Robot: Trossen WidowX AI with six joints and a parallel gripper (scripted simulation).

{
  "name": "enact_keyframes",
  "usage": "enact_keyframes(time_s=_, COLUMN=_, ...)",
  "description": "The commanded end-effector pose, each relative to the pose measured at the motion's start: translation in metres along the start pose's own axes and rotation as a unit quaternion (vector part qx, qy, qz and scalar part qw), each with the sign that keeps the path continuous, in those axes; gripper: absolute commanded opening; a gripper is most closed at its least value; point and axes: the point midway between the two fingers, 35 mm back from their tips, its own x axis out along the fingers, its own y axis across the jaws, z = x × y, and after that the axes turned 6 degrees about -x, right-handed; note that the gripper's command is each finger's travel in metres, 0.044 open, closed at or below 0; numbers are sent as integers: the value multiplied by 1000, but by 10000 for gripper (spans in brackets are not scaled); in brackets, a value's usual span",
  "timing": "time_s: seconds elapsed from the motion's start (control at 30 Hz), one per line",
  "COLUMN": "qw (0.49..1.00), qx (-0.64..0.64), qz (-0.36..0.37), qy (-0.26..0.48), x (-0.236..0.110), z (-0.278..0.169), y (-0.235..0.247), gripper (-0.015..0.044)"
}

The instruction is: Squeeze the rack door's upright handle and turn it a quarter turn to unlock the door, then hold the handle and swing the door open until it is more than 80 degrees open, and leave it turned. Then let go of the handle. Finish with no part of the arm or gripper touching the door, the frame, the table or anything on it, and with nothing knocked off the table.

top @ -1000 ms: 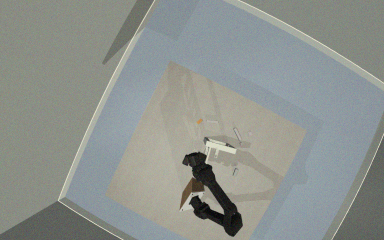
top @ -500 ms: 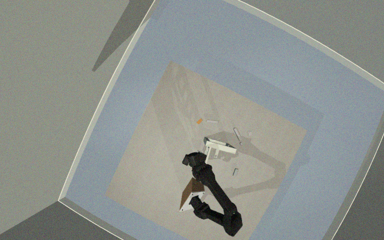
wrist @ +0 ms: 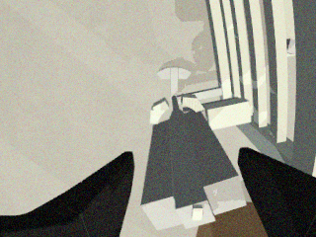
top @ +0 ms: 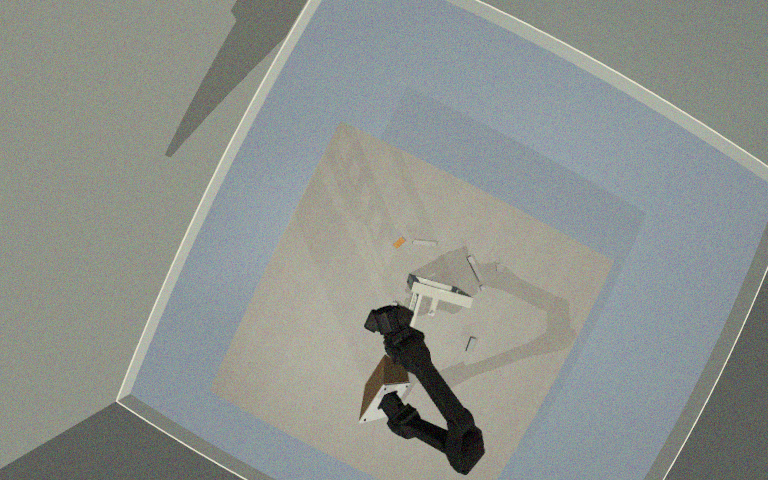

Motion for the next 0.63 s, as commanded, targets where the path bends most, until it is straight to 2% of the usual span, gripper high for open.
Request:
enact_keyframes(time_s=0.0, qw=1000, qx=3, qz=4, qy=-1, x=-8, z=2, y=1, gripper=284)
enact_keyframes(time_s=0.6, qw=1000, qx=3, qz=5, qy=-1, x=-41, z=2, y=1, gripper=284)
